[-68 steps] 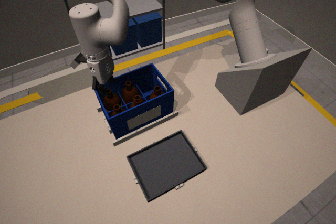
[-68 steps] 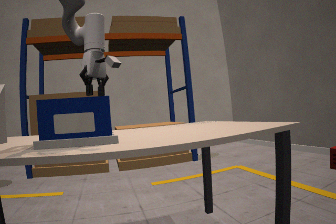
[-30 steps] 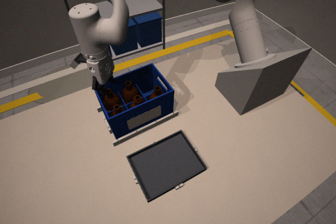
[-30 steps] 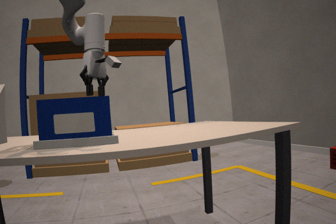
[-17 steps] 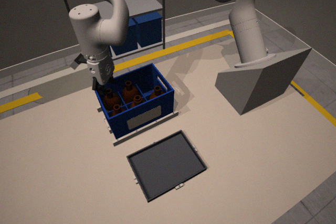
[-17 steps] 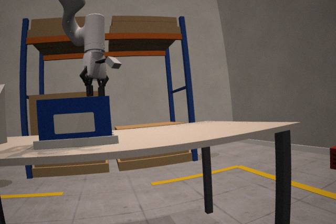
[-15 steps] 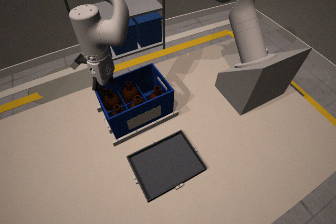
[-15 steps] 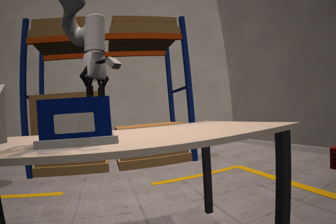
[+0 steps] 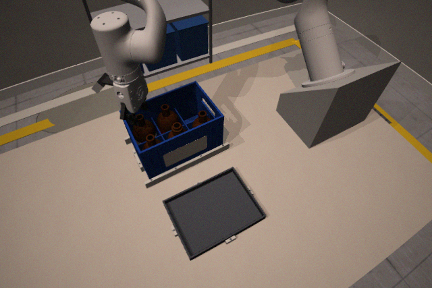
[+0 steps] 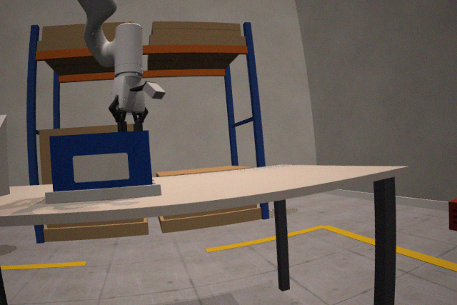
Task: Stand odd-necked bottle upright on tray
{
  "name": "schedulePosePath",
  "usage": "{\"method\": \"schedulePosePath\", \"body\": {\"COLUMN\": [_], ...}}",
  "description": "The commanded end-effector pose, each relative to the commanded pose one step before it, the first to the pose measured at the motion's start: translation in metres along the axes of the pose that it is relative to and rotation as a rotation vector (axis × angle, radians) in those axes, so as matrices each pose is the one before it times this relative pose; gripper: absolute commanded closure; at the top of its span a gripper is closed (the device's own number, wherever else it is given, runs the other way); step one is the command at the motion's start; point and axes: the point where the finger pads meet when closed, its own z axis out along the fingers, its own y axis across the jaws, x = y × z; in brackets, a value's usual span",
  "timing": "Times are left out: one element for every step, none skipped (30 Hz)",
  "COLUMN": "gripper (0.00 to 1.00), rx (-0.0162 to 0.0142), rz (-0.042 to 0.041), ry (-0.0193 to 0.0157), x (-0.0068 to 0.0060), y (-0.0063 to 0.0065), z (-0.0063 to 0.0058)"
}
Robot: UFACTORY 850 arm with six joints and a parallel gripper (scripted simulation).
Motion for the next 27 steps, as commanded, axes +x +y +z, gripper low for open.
{"method": "schedulePosePath", "body": {"gripper": [0.35, 0.35, 0.35, 0.35, 0.35, 0.35, 0.35, 0.35, 0.35, 0.35, 0.35, 0.35, 0.35, 0.35, 0.35, 0.35, 0.35, 0.35, 0.35, 0.35, 0.35, 0.35, 0.35, 0.35, 0.35, 0.35, 0.35], "rx": [0.00117, 0.0, 0.0, 0.0, 0.0, 0.0, 0.0, 0.0, 0.0, 0.0, 0.0, 0.0, 0.0, 0.0, 0.0, 0.0, 0.0, 0.0, 0.0, 0.0, 0.0, 0.0, 0.0, 0.0, 0.0, 0.0, 0.0], "rz": [0.00052, 0.0, 0.0, 0.0, 0.0, 0.0, 0.0, 0.0, 0.0, 0.0, 0.0, 0.0, 0.0, 0.0, 0.0, 0.0, 0.0, 0.0, 0.0, 0.0, 0.0, 0.0, 0.0, 0.0, 0.0, 0.0, 0.0], "ry": [0.00101, 0.0, 0.0, 0.0, 0.0, 0.0, 0.0, 0.0, 0.0, 0.0, 0.0, 0.0, 0.0, 0.0, 0.0, 0.0, 0.0, 0.0, 0.0, 0.0, 0.0, 0.0, 0.0, 0.0, 0.0, 0.0, 0.0], "x": [0.00053, 0.0, 0.0, 0.0, 0.0, 0.0, 0.0, 0.0, 0.0, 0.0, 0.0, 0.0, 0.0, 0.0, 0.0, 0.0, 0.0, 0.0, 0.0, 0.0, 0.0, 0.0, 0.0, 0.0, 0.0, 0.0, 0.0], "y": [-0.00036, 0.0, 0.0, 0.0, 0.0, 0.0, 0.0, 0.0, 0.0, 0.0, 0.0, 0.0, 0.0, 0.0, 0.0, 0.0, 0.0, 0.0, 0.0, 0.0, 0.0, 0.0, 0.0, 0.0, 0.0, 0.0, 0.0], "z": [0.00333, 0.00127, 0.00126, 0.00124, 0.00122, 0.00119, 0.00115, 0.00111, 0.00107, 0.00102, 0.00097, 0.00092, 0.0, 0.0, 0.00086, 0.0008, 0.00074, 0.00068, 0.00061, 0.00055, 0.00048, 0.00042, 0.00036, 0.0003, 0.00024, 0.00019, 0.00014]}}
